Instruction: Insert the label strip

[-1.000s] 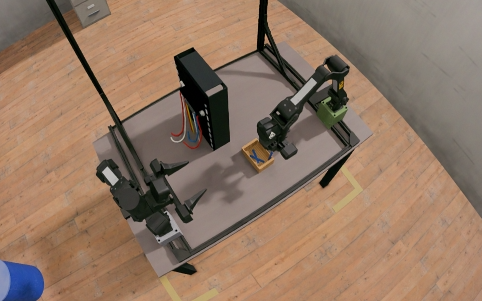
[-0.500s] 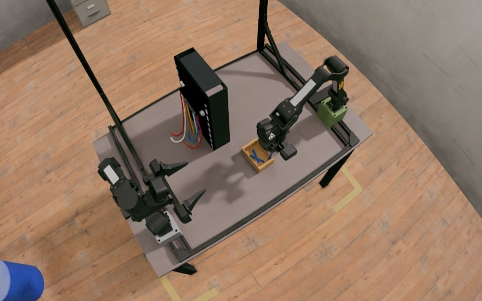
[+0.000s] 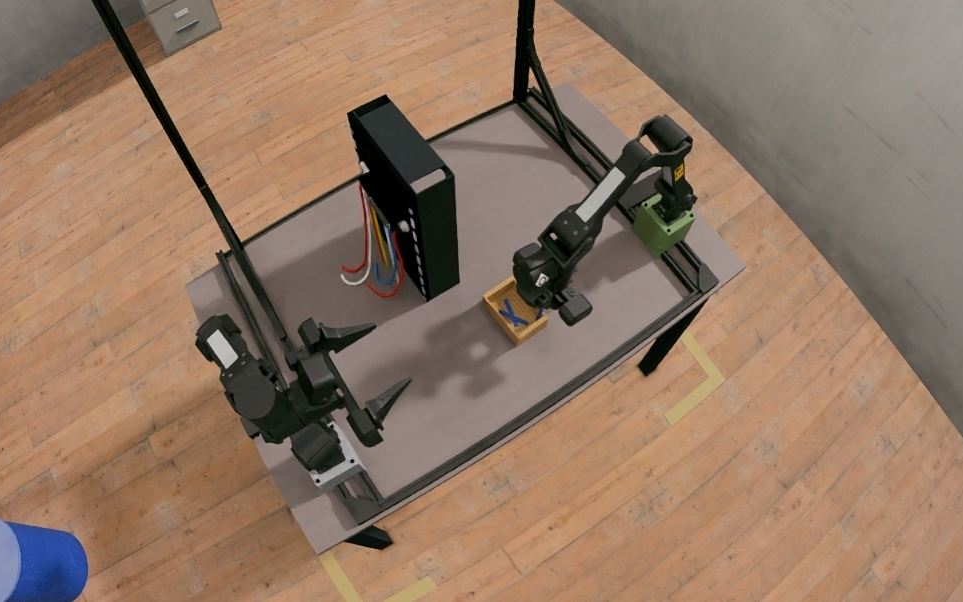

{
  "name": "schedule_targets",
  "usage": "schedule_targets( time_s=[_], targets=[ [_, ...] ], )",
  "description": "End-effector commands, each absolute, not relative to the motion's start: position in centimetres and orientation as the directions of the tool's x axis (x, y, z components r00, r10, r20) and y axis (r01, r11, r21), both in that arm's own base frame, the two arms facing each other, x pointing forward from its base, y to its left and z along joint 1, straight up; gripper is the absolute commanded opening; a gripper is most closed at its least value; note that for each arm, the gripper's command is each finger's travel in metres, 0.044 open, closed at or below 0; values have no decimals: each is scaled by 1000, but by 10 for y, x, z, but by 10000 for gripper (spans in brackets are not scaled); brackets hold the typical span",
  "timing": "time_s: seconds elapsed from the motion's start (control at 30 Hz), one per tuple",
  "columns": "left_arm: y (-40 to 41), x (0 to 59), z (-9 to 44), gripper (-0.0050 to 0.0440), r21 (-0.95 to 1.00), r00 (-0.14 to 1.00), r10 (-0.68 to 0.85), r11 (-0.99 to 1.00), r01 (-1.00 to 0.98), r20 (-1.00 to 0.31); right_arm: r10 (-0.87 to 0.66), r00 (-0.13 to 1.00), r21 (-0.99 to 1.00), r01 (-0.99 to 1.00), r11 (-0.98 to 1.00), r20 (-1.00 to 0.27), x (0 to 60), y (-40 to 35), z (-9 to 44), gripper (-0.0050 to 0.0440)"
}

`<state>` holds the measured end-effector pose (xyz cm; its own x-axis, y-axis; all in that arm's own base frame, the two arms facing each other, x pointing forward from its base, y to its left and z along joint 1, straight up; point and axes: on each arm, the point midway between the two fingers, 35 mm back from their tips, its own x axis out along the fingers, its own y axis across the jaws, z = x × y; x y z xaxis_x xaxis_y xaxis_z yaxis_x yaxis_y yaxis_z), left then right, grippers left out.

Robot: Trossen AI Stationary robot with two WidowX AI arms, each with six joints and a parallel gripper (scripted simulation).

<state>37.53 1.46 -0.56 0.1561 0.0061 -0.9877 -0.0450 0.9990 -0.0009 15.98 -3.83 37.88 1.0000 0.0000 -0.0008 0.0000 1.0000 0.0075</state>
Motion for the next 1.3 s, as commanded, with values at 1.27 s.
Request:
schedule_targets(
  time_s=[1.27],
  targets=[
    [16,383,-10,0,0,186,9,999,-48,-983,0,1000,-5,0,1000,2,159,-37,382,440]
  ],
)
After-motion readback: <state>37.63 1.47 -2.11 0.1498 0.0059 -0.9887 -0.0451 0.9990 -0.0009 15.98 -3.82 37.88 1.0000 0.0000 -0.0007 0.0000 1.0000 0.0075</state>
